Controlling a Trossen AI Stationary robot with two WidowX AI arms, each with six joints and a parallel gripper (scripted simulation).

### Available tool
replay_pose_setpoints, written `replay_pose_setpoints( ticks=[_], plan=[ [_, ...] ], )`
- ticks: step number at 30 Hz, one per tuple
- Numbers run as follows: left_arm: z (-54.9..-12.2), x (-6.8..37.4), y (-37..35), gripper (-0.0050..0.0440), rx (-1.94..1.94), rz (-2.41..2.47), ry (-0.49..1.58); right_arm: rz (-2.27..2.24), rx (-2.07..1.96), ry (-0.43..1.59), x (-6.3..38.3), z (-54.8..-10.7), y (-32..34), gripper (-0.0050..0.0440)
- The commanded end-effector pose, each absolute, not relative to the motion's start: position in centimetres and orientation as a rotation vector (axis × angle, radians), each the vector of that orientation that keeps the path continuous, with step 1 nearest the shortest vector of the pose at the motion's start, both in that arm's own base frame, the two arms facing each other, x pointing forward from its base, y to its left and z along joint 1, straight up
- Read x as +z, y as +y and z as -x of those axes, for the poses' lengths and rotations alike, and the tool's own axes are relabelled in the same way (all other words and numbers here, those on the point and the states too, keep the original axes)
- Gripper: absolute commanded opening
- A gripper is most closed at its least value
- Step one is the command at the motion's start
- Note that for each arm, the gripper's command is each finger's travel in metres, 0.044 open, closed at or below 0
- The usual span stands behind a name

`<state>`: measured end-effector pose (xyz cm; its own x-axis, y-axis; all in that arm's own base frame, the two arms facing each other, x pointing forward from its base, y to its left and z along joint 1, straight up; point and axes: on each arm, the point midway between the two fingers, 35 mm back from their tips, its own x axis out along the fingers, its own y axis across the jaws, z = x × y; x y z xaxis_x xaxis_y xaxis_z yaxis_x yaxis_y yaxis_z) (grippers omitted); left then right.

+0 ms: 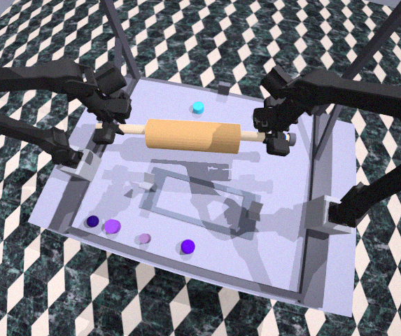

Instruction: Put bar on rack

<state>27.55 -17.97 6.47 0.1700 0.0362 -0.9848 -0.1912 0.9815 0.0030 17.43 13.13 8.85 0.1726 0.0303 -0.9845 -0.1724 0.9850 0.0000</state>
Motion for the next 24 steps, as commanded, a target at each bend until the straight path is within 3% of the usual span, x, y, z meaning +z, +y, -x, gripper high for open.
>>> replay_pose_setpoints(
  ticks=[1, 24],
  plan=[
    [-27.7, 8.4, -18.4, 0.0050, 0.117, 0.159, 1.355, 0.096, 0.173, 1.362, 10.1, -17.8, 13.6, 0.0050],
    [-25.1, 9.6, -11.2, 0.0050, 0.078, 0.106, 1.363, 0.061, 0.118, 1.359, 11.9, -19.7, 9.2, 0.0050]
  ],
)
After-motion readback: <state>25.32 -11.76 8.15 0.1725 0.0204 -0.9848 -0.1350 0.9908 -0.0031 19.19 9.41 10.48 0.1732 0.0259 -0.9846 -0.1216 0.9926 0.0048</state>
